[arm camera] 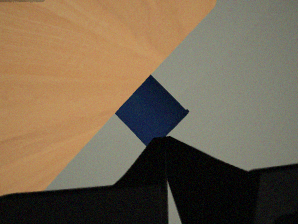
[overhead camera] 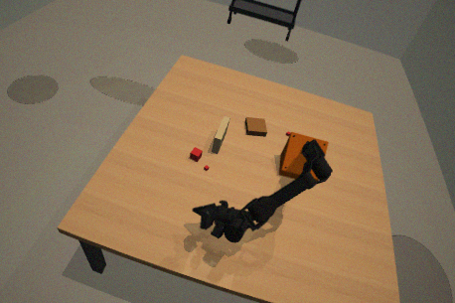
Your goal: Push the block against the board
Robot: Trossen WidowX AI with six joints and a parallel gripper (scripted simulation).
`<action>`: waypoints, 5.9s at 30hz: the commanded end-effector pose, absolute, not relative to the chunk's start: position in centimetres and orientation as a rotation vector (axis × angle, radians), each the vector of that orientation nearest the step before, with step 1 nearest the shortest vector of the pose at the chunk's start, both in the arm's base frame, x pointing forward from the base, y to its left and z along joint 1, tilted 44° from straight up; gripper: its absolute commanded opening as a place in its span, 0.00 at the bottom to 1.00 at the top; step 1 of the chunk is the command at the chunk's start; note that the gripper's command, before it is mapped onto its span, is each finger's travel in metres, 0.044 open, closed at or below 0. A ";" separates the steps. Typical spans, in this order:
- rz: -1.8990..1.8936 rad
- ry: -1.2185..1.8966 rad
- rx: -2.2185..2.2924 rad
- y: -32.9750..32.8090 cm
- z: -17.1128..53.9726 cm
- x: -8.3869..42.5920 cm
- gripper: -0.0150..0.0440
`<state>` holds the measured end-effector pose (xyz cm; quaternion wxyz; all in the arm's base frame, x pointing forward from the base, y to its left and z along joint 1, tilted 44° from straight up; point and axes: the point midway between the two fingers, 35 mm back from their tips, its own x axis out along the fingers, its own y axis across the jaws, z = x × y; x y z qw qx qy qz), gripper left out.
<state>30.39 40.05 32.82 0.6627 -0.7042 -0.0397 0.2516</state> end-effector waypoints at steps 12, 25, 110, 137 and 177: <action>0.676 0.110 -1.521 38.0 26.9 36.2 0.25; 0.777 0.351 -1.396 34.4 21.2 41.0 0.25; 0.739 1.578 0.461 10.1 -1.4 45.0 0.25; 0.738 1.580 0.461 9.5 -1.4 42.1 0.25; 0.738 1.581 0.462 9.4 -1.4 41.4 0.25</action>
